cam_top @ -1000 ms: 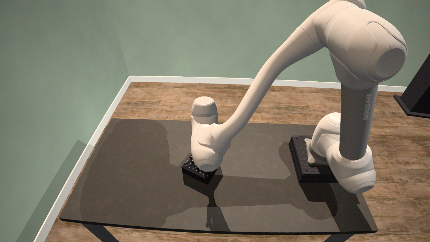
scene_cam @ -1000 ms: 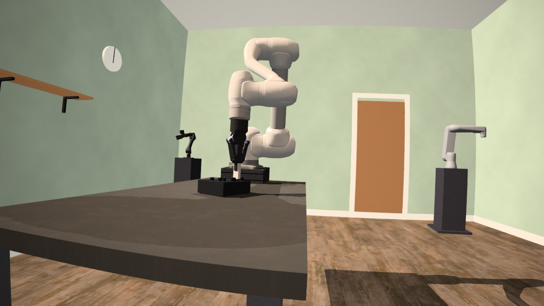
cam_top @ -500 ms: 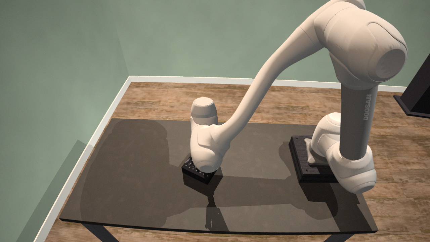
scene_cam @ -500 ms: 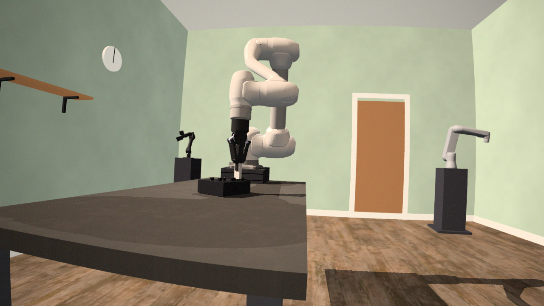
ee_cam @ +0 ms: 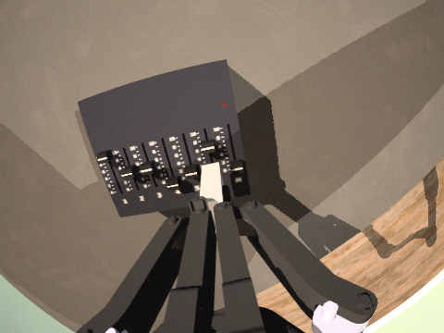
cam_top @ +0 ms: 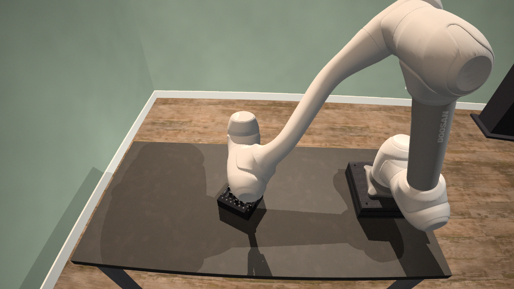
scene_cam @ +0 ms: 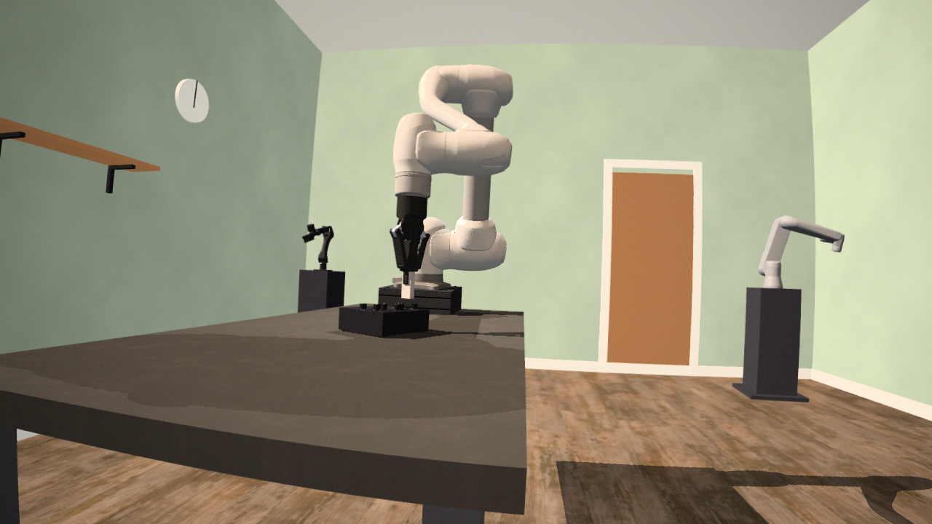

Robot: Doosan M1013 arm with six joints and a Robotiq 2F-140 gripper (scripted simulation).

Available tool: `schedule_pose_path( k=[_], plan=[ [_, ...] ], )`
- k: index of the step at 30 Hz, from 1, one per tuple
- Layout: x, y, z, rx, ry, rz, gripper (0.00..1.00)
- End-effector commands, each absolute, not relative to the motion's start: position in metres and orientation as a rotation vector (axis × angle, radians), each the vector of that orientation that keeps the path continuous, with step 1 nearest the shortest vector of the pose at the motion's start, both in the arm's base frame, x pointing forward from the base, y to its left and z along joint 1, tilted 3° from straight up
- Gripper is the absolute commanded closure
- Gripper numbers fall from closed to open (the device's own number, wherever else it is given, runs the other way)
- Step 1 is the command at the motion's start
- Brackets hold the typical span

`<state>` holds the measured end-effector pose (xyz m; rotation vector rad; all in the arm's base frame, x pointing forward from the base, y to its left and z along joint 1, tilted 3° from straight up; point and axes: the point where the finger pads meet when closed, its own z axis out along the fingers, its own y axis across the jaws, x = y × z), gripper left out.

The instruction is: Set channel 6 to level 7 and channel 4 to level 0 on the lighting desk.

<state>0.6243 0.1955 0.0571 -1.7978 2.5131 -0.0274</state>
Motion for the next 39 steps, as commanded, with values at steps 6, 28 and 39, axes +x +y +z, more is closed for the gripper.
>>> schedule_pose_path(
  k=[6,28,39],
  plan=[
    [0.623,0.195,0.075,-1.798,2.513,-0.027,0.9],
    [0.623,0.195,0.081,-1.798,2.513,-0.027,0.0],
    [0.622,0.195,0.109,-1.798,2.513,-0.027,0.0]
  ],
)
